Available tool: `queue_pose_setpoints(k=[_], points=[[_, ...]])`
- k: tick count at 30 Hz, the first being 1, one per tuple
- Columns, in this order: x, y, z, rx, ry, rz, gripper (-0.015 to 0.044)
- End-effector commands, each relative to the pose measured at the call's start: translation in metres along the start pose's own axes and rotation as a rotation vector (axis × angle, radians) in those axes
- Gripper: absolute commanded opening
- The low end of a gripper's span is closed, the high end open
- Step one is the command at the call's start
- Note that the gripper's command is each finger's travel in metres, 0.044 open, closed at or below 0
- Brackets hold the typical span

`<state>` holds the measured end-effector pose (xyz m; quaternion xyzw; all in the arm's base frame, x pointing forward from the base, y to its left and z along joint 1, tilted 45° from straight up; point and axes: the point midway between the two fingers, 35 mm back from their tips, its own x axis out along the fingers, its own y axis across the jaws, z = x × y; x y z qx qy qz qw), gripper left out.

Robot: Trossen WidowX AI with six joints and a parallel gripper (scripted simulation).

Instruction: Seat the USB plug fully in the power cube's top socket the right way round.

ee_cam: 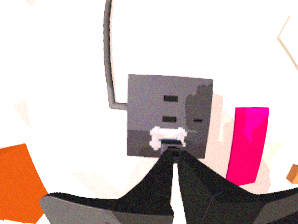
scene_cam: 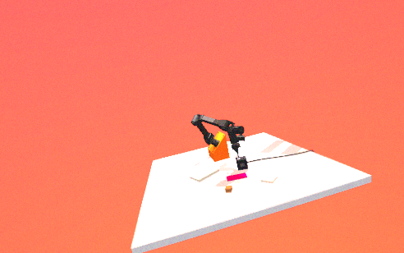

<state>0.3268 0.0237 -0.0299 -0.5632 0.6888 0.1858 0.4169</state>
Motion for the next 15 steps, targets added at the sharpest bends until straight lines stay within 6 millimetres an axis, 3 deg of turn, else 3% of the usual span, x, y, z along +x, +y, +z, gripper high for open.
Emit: queue_pose_setpoints(k=[1, 15], points=[[0.0012, 0.0006, 0.0001, -0.003, -0.001, 0.002, 0.0], [0.0029, 0.0006, -0.0001, -0.003, -0.001, 0.002, 0.0]])
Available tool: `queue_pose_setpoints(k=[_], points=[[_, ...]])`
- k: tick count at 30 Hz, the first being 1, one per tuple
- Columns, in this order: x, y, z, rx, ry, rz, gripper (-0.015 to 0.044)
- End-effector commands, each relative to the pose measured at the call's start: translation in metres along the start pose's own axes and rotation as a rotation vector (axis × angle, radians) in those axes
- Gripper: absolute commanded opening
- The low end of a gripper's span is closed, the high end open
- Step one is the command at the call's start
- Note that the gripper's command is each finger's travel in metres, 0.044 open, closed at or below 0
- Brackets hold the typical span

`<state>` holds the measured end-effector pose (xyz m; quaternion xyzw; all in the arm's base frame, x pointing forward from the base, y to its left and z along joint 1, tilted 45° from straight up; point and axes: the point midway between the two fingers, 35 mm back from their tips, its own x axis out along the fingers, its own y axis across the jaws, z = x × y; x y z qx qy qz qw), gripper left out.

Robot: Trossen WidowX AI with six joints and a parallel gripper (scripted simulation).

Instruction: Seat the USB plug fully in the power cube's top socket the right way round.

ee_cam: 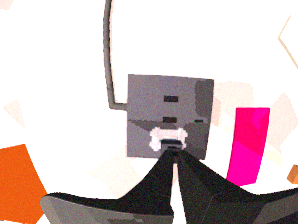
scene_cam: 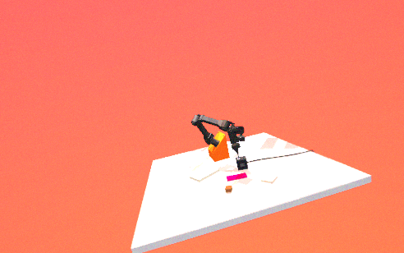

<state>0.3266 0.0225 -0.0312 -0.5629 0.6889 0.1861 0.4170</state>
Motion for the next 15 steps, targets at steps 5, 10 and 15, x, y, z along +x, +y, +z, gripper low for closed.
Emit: queue_pose_setpoints(k=[5, 10, 15], points=[[0.0017, 0.0005, -0.0001, -0.003, 0.0, 0.001, 0.0], [0.0023, 0.0005, -0.0001, -0.003, 0.0, 0.001, 0.0], [0.0029, 0.0005, -0.0002, -0.003, 0.0, 0.001, 0.0]])
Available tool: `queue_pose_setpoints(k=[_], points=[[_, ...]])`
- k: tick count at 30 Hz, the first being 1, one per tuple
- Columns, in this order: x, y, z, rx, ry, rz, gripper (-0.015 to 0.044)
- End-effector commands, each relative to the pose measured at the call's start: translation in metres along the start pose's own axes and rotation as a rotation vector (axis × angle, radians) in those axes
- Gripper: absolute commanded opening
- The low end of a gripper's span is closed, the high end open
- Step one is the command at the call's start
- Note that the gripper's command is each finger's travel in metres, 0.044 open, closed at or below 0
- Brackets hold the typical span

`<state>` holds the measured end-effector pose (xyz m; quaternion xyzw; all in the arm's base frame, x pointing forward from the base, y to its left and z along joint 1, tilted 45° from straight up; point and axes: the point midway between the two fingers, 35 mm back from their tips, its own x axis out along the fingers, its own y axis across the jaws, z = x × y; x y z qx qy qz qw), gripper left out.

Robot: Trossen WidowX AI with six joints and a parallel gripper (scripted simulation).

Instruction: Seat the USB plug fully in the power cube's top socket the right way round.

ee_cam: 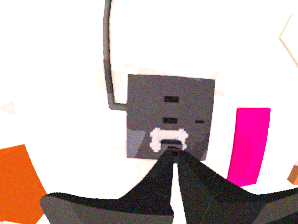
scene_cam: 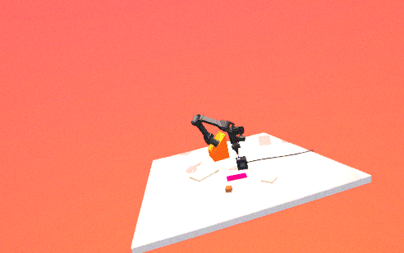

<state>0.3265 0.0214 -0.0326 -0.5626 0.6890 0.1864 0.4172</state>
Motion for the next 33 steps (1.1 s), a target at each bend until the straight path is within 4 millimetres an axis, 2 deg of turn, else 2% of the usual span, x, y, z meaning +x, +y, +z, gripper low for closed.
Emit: queue_pose_setpoints(k=[1, 33], points=[[0.0012, 0.0004, -0.0001, -0.003, 0.001, 0.0, 0.0], [0.005, 0.0004, -0.0006, -0.003, 0.001, 0.0, 0.0]])
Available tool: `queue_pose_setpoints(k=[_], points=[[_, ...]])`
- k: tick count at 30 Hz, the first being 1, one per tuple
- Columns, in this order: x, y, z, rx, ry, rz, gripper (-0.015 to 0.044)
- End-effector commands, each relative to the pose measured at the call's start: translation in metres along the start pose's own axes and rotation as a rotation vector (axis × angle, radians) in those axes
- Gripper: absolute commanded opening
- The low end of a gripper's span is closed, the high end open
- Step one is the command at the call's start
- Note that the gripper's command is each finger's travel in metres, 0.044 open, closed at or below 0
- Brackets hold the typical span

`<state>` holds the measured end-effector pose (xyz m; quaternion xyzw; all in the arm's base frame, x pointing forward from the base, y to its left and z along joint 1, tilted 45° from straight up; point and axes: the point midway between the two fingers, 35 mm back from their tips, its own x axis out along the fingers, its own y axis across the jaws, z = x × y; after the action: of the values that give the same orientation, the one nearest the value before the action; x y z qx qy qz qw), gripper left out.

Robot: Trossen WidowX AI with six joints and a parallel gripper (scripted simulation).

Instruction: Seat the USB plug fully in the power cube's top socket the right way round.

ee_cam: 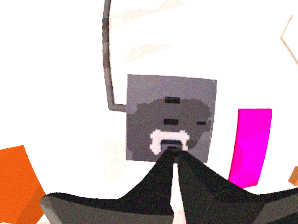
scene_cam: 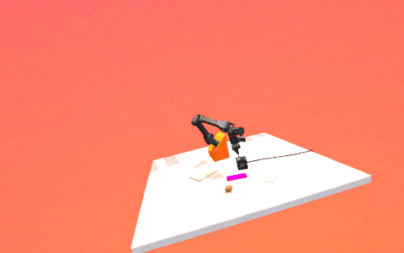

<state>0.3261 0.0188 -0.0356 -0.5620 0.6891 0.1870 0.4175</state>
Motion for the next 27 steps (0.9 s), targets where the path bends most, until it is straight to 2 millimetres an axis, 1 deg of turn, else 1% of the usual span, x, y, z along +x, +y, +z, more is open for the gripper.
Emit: queue_pose_setpoints(k=[1, 27], points=[[0.0012, 0.0002, -0.0004, -0.003, 0.002, -0.001, 0.0], [0.0043, 0.0002, -0.0007, -0.003, 0.002, -0.001, 0.0]])
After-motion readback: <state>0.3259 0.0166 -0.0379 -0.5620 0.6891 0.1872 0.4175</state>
